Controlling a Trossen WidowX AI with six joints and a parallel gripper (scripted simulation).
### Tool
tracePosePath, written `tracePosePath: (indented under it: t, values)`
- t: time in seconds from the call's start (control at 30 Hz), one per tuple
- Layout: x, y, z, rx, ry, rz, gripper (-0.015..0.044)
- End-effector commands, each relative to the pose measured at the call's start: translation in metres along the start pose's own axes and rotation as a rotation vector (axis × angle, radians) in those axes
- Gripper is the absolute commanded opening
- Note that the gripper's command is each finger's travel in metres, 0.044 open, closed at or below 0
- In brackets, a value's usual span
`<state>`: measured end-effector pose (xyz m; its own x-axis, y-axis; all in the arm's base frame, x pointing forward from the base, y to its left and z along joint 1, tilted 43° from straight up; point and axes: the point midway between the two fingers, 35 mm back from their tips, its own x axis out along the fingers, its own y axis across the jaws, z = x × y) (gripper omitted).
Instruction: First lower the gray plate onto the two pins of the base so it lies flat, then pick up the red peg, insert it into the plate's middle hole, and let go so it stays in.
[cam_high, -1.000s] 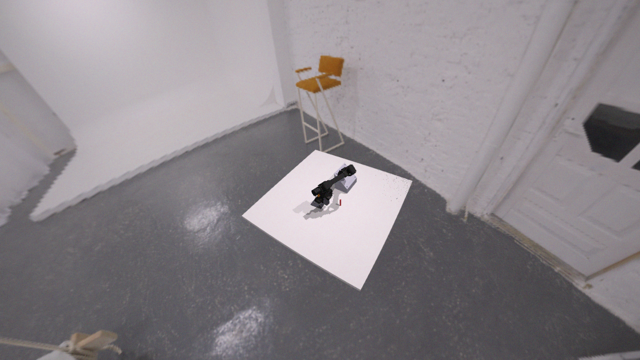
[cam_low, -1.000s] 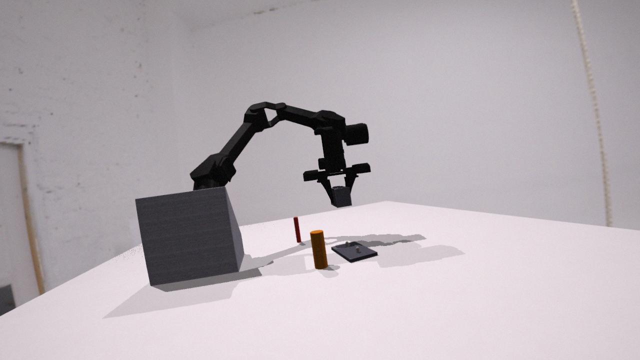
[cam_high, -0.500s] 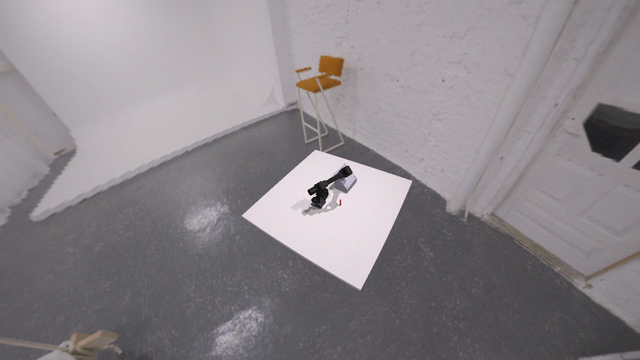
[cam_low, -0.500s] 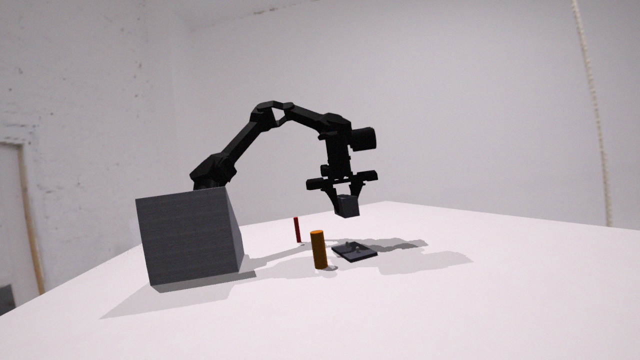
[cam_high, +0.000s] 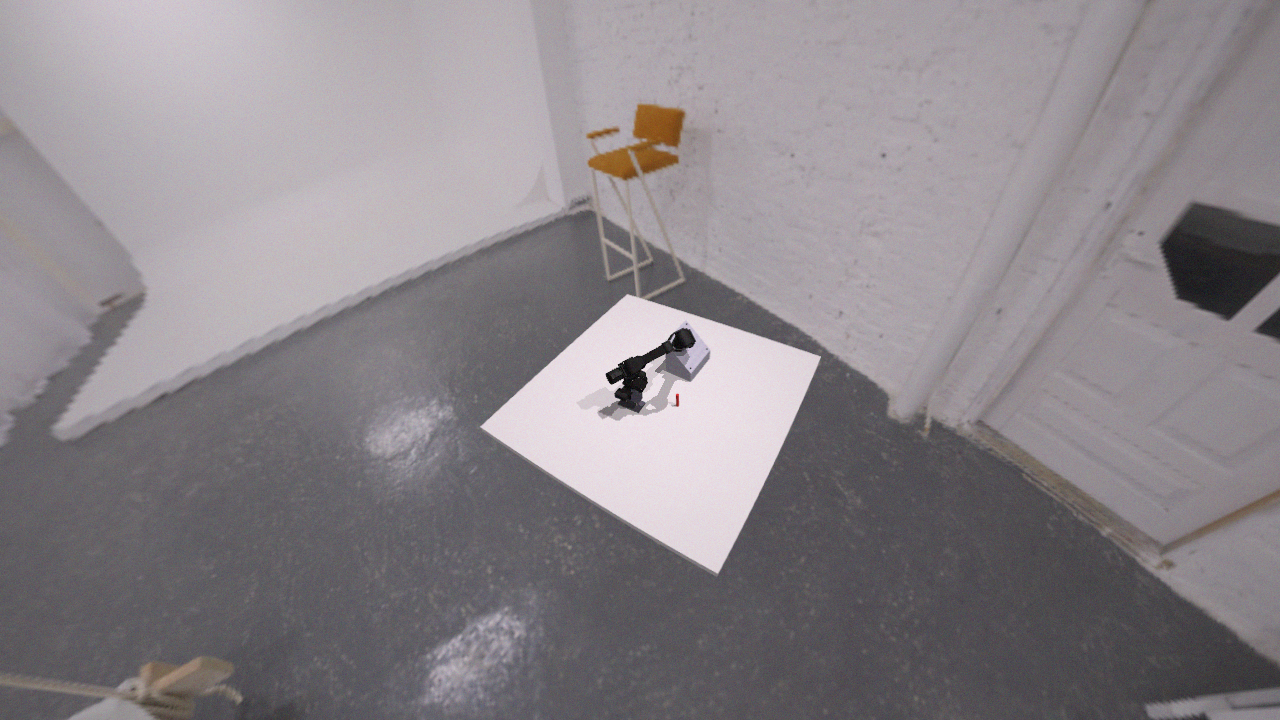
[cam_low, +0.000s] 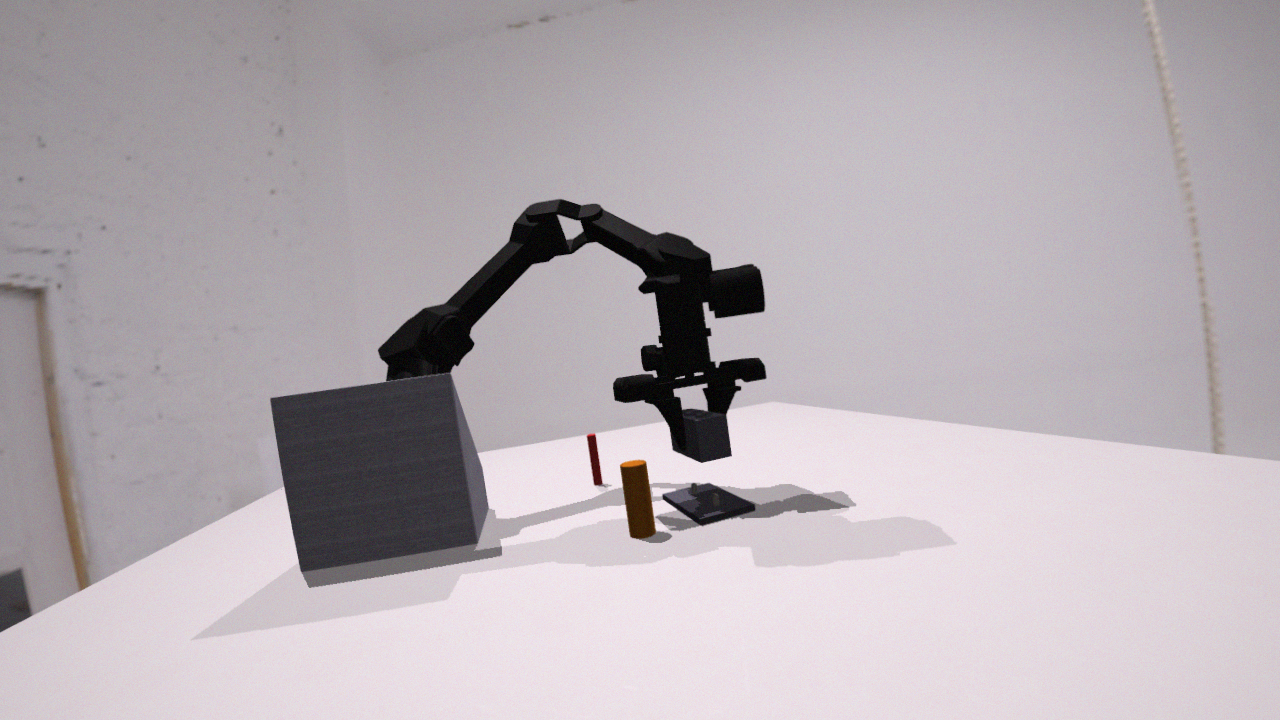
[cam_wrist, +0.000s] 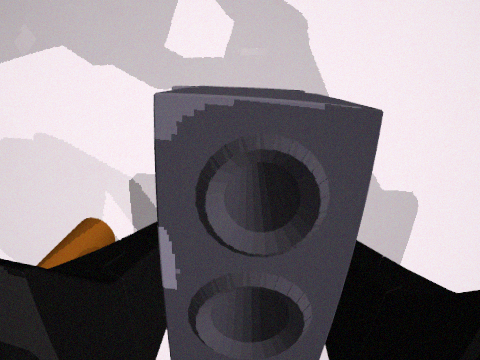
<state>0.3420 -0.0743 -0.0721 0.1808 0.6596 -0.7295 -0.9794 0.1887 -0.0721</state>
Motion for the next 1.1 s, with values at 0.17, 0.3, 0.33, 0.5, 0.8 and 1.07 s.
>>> tracePosePath:
  t: [0.17, 0.3, 0.33, 0.5, 0.8, 1.07]
  values:
    - [0.0088, 0.0065, -0.0136, -0.028, 0.001, 0.005, 0.0]
    - [0.009, 0.0067, -0.0137, -0.028, 0.001, 0.005, 0.0]
    - [0.0092, 0.0069, -0.0138, -0.028, 0.001, 0.005, 0.0]
    - [0.0091, 0.0069, -0.0138, -0.028, 0.001, 0.005, 0.0]
    - [0.0092, 0.007, -0.0138, -0.028, 0.001, 0.005, 0.0]
    - [0.0109, 0.0072, -0.0145, -0.027, 0.001, 0.005, 0.0]
